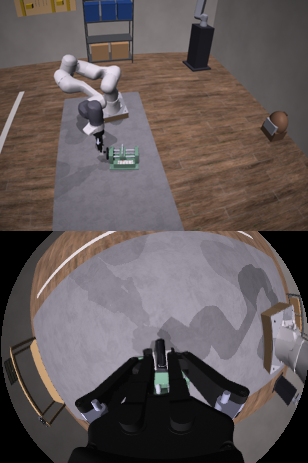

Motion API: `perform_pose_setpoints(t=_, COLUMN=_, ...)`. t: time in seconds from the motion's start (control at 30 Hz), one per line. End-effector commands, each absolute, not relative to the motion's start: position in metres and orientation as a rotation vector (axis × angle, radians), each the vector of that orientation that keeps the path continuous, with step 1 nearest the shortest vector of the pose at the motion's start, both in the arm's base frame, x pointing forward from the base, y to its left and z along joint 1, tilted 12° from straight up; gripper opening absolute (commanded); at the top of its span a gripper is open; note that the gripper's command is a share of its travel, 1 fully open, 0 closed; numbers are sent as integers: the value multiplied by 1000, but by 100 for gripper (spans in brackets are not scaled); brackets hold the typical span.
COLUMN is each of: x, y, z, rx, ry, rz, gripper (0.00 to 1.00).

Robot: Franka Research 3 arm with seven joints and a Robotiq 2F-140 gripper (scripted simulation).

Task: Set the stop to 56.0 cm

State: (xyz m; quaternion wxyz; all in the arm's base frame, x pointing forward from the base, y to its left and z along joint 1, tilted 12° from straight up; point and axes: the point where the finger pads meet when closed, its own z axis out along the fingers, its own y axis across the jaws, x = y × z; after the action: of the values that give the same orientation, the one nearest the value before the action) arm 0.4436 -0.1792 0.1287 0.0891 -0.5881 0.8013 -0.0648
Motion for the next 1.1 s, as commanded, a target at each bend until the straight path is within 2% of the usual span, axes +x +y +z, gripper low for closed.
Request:
perform_pose_setpoints(t=0.0, x=435, y=-176, z=128, rx=-1756, ry=2385, rz=-181, gripper=4)
perform_pose_setpoints(t=1.07, x=412, y=-167, z=95, rx=-1756, ry=2385, rz=-181, gripper=4)
